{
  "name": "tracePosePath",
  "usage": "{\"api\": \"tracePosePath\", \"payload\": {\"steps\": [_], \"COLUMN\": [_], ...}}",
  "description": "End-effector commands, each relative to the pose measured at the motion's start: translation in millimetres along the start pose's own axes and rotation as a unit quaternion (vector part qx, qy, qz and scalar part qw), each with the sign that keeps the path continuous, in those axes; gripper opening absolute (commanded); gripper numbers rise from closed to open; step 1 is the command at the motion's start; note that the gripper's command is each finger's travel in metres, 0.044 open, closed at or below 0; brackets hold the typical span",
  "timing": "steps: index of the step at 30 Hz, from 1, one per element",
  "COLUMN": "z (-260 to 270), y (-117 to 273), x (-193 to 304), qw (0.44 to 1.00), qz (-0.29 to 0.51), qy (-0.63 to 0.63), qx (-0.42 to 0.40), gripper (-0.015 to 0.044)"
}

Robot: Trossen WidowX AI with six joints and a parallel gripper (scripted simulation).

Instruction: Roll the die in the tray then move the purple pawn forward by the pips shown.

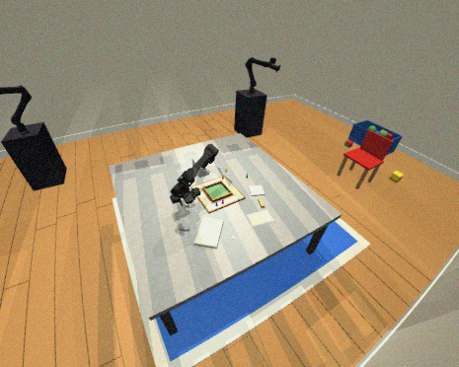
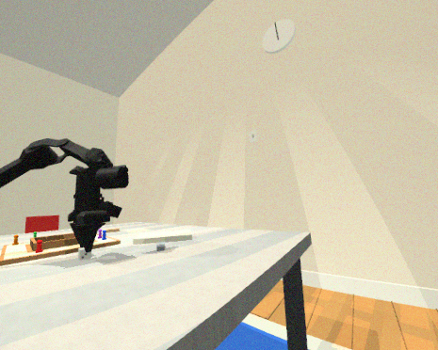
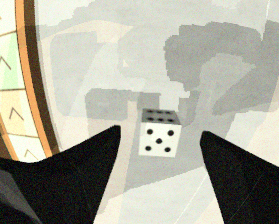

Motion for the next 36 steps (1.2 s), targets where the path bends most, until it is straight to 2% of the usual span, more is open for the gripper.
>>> {"api": "tracePosePath", "payload": {"steps": [1, 5, 11, 18, 21, 36], "z": [1, 1, 1, 1, 1, 5], "y": [-7, -11, -11, -11, -7, 95], "x": [2, 2, 2, 2, 1, 7], "qw": [1.000, 1.000, 1.000, 1.000, 1.000, 1.000], "qz": [-0.001, -0.001, -0.001, -0.001, -0.001, 0.000], "qy": [-0.004, -0.004, -0.004, -0.004, -0.004, -0.005], "qx": [-0.003, -0.004, -0.004, -0.004, -0.003, -0.001], "gripper": [0.0275, 0.0275, 0.0118, 0.0071, 0.0000, 0.0000]}}
Point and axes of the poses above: the point midway between the two fingers, 35 mm back from their tips, its own y axis back along the fingers, its own z axis across the jaws, x = y × z, the point moved 7 cm from there along y, back along the fingers, and after that the axes turned 6 degrees about y, right-handed, at the moved point
